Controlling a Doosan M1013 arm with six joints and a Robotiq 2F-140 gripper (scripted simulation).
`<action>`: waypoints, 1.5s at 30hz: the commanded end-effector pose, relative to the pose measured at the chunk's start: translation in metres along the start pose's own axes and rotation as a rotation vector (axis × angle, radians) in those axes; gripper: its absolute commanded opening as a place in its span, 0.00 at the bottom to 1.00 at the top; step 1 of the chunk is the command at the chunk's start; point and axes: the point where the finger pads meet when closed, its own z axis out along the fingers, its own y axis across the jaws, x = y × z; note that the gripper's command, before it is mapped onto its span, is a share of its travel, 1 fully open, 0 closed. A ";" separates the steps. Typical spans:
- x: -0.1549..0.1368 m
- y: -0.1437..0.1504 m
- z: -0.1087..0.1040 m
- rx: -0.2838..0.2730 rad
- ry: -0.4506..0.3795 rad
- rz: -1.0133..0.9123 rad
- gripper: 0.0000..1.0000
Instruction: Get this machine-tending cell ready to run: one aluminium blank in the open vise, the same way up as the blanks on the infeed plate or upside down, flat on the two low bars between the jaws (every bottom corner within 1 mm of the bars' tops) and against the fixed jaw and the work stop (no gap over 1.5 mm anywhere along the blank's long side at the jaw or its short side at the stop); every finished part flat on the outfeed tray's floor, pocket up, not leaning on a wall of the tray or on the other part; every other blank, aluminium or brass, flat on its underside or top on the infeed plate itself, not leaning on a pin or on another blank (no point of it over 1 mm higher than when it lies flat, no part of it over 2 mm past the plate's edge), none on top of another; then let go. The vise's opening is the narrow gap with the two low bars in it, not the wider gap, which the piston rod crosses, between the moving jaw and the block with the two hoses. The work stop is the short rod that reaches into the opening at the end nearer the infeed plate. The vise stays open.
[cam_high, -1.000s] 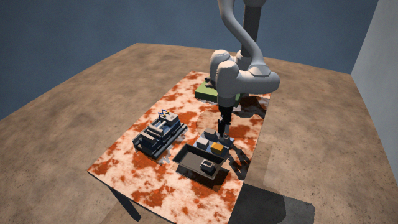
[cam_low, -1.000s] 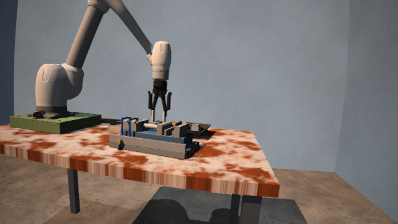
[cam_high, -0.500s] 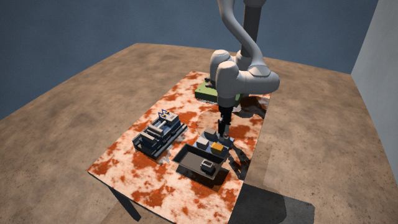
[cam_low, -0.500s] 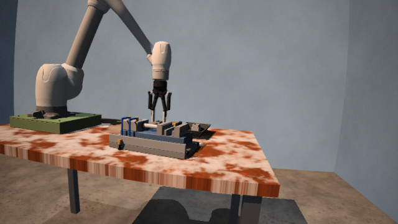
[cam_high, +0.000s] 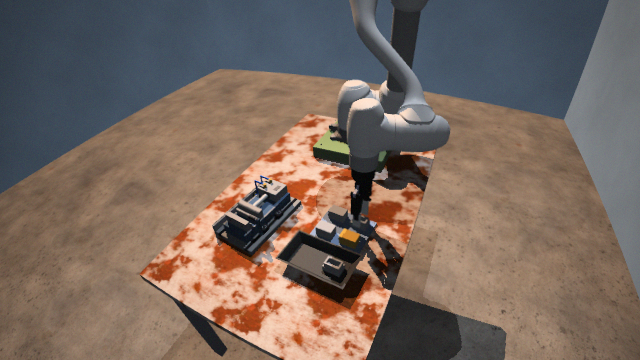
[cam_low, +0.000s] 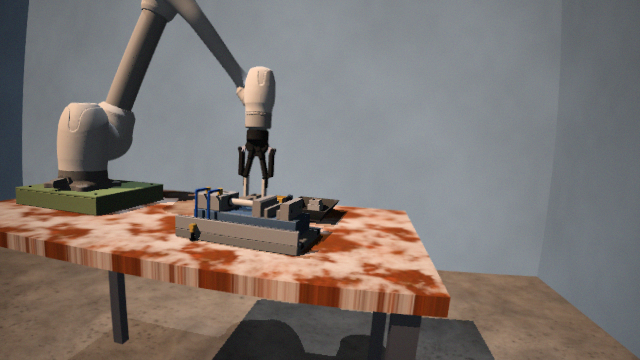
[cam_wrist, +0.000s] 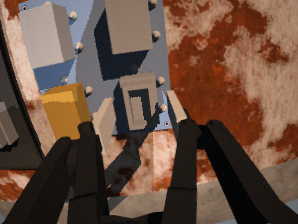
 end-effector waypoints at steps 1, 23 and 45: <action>-0.001 0.003 0.003 -0.003 0.001 -0.001 0.40; -0.001 0.003 0.003 -0.003 0.001 -0.001 0.00; -0.001 0.003 0.003 -0.003 0.001 -0.001 0.00</action>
